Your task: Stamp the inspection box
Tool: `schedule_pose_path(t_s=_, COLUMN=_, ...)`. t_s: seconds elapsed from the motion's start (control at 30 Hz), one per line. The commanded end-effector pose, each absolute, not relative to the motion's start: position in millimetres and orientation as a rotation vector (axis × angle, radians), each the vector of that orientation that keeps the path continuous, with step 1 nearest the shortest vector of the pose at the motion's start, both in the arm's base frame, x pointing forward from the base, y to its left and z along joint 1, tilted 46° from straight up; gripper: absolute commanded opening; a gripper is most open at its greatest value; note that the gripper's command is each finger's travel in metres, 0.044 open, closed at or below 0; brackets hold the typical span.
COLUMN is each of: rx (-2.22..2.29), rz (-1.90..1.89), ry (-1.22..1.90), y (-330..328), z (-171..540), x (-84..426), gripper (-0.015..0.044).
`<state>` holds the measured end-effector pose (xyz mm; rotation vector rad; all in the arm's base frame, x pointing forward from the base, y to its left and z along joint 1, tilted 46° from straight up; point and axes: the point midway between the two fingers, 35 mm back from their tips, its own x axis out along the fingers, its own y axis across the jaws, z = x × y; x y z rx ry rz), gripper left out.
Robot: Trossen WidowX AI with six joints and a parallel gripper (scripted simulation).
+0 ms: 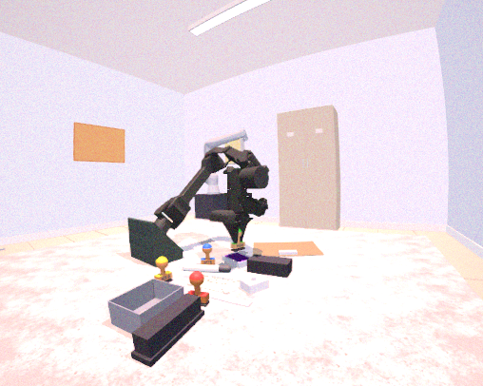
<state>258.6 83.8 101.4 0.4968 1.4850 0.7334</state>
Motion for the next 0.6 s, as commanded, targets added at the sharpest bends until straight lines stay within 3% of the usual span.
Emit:
schedule_pose_path(t_s=0.0, rx=0.504, rz=0.734, ry=1.486, y=86.4, z=99.3, x=257.5, gripper=0.0)
schedule_pose_path(t_s=0.57, rx=0.504, rz=0.736, ry=1.485, y=94.6, z=91.9, x=256.1, gripper=0.0)
